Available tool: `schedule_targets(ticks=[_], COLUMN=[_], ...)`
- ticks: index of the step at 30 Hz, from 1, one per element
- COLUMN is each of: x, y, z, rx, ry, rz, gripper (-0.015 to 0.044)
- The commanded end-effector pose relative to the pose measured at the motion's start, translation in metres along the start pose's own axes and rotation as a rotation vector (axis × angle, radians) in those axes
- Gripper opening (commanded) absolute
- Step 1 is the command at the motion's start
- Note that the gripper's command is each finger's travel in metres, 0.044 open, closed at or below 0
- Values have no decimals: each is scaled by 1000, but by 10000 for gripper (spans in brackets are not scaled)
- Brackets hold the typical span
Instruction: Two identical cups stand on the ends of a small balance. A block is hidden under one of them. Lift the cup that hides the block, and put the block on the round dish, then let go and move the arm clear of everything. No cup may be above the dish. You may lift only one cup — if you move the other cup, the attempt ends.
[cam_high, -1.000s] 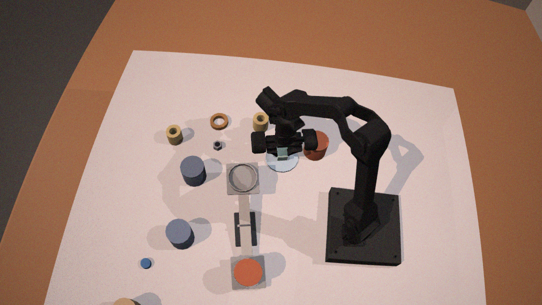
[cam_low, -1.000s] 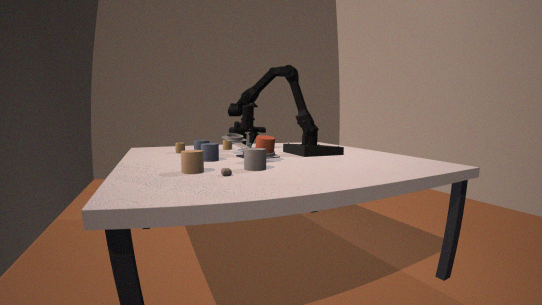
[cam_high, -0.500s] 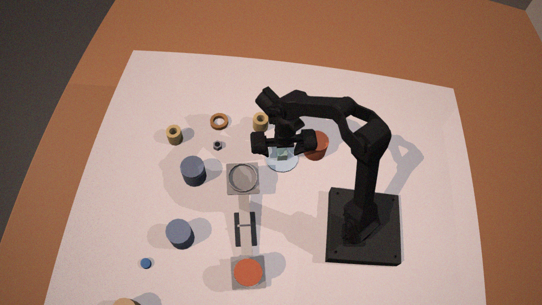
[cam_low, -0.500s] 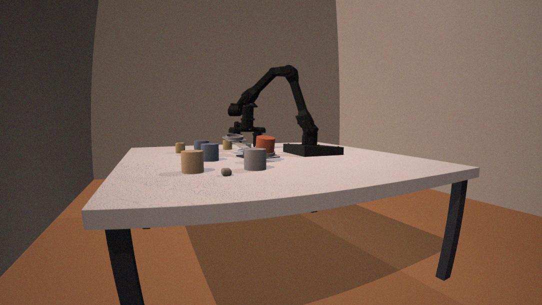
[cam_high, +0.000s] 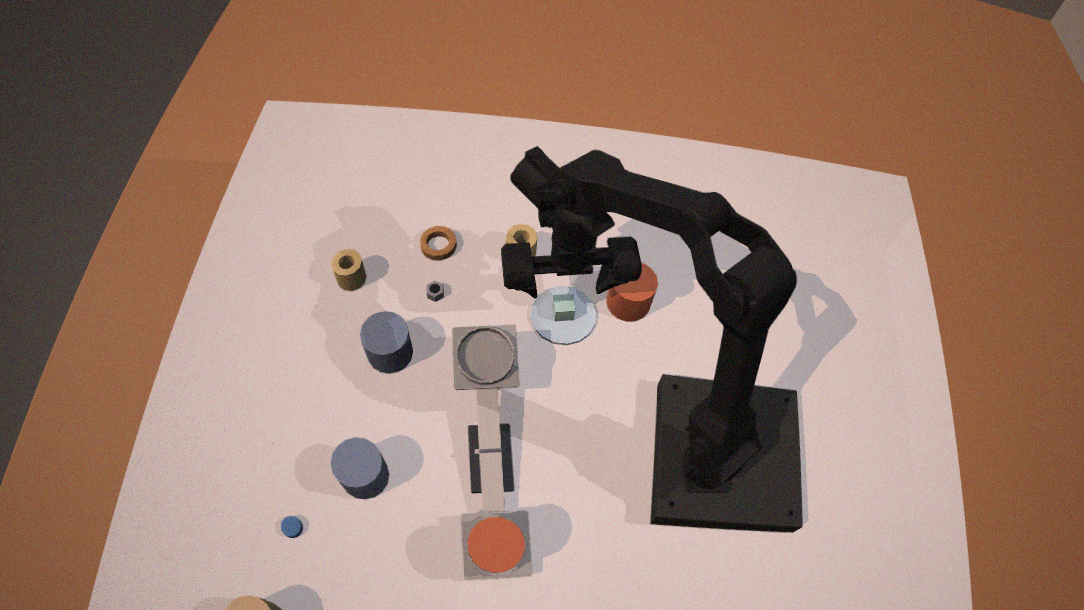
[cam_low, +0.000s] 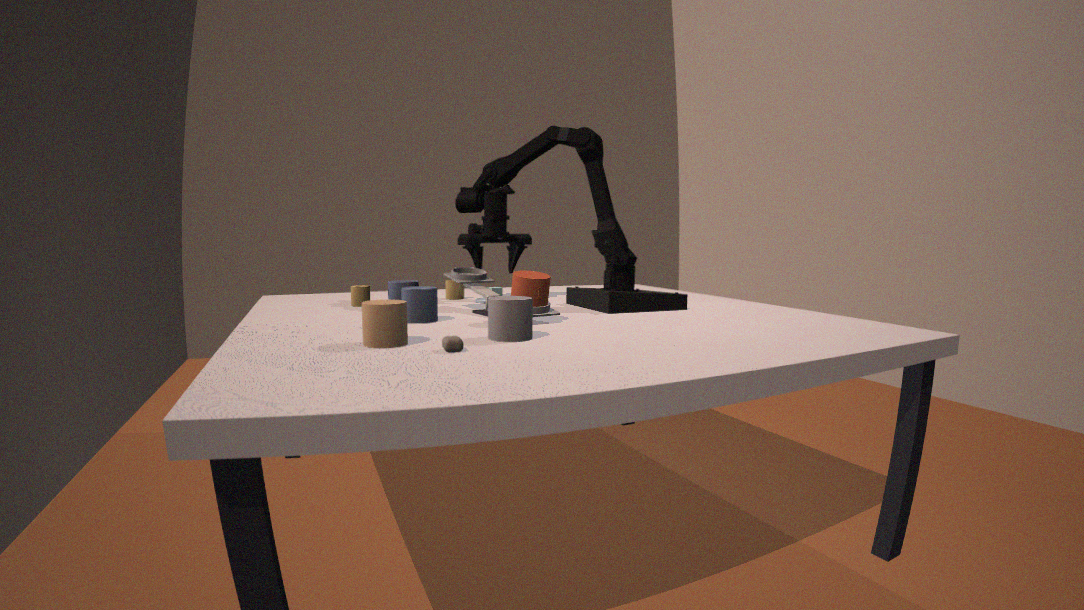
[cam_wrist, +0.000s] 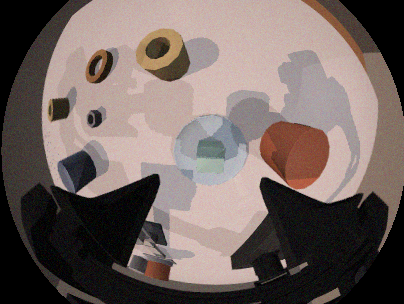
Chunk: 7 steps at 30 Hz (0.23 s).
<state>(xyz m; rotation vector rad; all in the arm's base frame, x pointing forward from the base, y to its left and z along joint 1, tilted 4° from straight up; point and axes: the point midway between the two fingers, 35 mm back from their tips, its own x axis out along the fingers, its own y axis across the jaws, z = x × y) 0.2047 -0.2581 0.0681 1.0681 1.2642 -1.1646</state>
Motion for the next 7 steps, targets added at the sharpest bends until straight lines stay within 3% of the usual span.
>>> schedule_targets(ticks=[1, 3, 7], x=[-26, -45, -48], y=[-1, -1, -1], z=[0, -2, -2], rx=[3, 0, 0], ry=[-7, -6, -6], rz=[2, 5, 5], gripper=[440, 440, 440])
